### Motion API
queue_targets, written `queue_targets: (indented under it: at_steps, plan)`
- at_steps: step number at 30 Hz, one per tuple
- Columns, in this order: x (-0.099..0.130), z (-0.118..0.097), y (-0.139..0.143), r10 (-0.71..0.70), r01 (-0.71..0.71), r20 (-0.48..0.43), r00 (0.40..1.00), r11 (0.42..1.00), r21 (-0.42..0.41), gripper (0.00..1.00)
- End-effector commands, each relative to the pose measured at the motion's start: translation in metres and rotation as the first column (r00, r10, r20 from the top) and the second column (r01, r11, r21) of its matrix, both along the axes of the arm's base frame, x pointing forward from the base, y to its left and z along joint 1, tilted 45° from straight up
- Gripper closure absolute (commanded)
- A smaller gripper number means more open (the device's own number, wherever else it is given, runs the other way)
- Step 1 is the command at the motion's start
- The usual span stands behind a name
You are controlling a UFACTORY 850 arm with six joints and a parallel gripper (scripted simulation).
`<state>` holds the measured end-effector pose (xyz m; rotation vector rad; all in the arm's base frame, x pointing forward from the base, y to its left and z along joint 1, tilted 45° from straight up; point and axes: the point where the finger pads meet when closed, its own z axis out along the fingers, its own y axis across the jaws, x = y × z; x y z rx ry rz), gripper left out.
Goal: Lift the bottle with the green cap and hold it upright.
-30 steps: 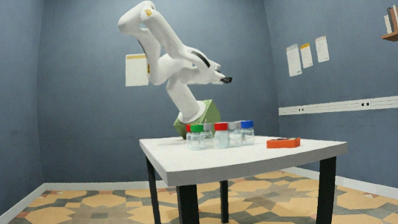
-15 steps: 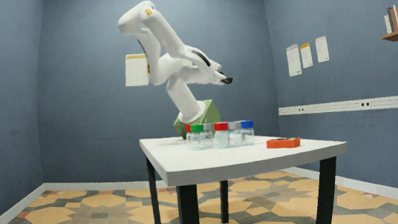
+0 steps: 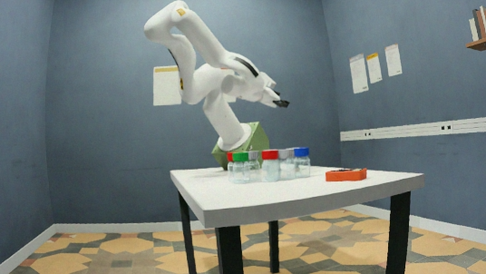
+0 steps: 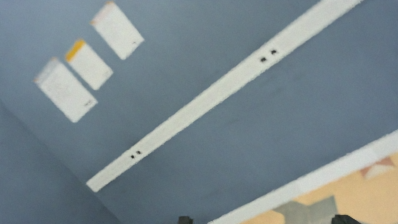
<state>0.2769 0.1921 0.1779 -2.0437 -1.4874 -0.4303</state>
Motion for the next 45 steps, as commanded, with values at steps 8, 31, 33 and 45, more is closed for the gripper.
queue_targets:
  at_steps: [8, 31, 33, 45]
  plan:
    - [0.041, -0.006, -0.007, -0.188, 0.19, 0.034, 0.982, 0.974, -0.123, 0.21]
    - [0.105, 0.003, -0.027, -0.52, 0.538, 0.141, 0.843, 0.806, -0.247, 0.21]
    - [0.109, 0.004, -0.029, -0.546, 0.566, 0.151, 0.824, 0.785, -0.252, 0.21]
    - [0.134, 0.017, -0.041, -0.691, 0.722, 0.214, 0.691, 0.639, -0.267, 0.21]
